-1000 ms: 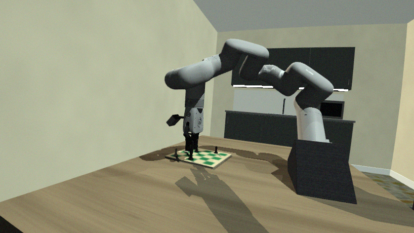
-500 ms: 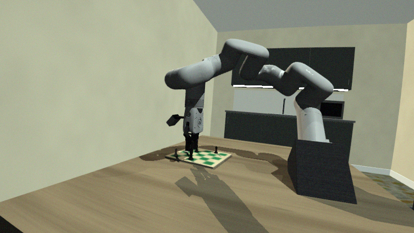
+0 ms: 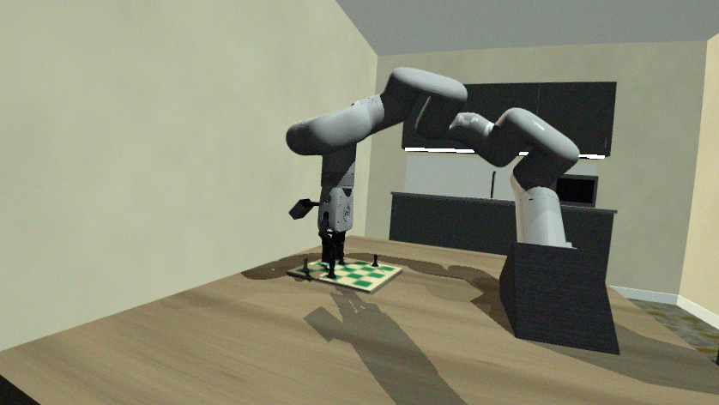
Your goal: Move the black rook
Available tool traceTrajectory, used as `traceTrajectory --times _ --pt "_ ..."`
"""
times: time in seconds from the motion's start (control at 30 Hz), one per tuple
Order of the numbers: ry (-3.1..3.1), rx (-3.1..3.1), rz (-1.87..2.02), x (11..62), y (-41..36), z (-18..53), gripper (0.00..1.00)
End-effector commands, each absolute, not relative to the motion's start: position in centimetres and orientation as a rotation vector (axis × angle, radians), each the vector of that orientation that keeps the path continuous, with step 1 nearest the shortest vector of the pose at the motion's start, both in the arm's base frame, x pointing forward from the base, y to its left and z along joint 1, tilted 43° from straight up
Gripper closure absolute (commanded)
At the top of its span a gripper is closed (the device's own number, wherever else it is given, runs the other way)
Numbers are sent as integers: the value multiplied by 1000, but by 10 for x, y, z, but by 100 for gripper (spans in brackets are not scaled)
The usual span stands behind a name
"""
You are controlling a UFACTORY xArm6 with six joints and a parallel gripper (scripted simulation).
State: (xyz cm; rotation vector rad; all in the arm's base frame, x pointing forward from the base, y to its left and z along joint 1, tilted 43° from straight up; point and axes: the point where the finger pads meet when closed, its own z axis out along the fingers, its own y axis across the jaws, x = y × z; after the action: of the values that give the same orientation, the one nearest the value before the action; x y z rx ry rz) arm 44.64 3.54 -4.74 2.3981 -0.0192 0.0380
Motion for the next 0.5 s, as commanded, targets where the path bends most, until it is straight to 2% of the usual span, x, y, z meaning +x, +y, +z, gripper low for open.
traceTrajectory --times 0.0,0.47 --pt "-19 2399 42 447 37 -46 63" --pt "-19 2399 42 448 30 -53 63"
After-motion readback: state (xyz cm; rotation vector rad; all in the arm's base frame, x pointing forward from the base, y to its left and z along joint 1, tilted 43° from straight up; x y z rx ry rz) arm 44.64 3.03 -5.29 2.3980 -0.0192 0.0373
